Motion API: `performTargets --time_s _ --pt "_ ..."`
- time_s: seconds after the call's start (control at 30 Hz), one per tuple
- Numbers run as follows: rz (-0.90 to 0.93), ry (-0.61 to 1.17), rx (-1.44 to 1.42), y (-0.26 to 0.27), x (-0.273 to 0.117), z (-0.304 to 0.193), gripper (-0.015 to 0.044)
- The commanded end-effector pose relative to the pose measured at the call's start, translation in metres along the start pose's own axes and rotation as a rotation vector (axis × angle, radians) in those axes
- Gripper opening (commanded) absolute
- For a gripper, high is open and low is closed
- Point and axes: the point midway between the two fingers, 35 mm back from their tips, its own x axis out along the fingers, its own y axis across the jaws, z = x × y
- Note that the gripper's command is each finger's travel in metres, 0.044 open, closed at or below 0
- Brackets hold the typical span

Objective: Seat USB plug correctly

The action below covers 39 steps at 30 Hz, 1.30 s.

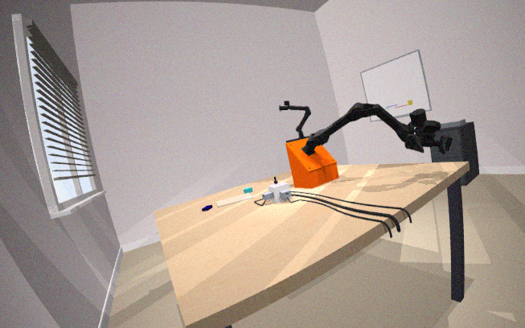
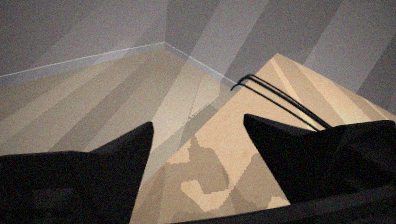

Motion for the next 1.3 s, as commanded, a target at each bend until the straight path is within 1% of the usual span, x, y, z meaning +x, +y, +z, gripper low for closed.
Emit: performTargets --time_s 0.0,0.03,0.1,0.27,0.47,0.57,0.7,0.8,0.93,0.97,1.03,1.07,1.17,1.23,1.27 --pt "-0.001 -0.002 -0.001 -0.001 0.002 0.0 0.0426" --pt "-0.004 -0.009 -0.004 -0.002 0.007 0.0 0.044" --pt "-0.018 -0.034 -0.018 -0.01 0.027 0.002 0.044" --pt "-0.073 -0.113 -0.08 -0.052 0.107 0.008 0.044" --pt "-0.153 -0.154 -0.163 -0.135 0.2 0.019 0.044" --pt "-0.184 -0.186 -0.208 -0.15 0.207 0.037 0.044" --pt "-0.253 -0.188 -0.325 -0.203 0.247 0.041 0.044" --pt "-0.289 -0.141 -0.37 -0.258 0.277 0.039 0.044" --pt "-0.291 -0.041 -0.377 -0.328 0.305 0.03 0.044" --pt "-0.294 -0.014 -0.372 -0.345 0.31 0.027 0.044" --pt "-0.386 -0.023 -0.37 -0.386 0.31 0.034 0.044" --pt "-0.406 0.001 -0.36 -0.405 0.311 0.03 0.044" --pt "-0.424 0.111 -0.306 -0.449 0.313 0.01 0.044" --pt "-0.459 0.23 -0.222 -0.496 0.307 -0.011 0.044" --pt "-0.474 0.269 -0.189 -0.512 0.303 -0.018 0.044"
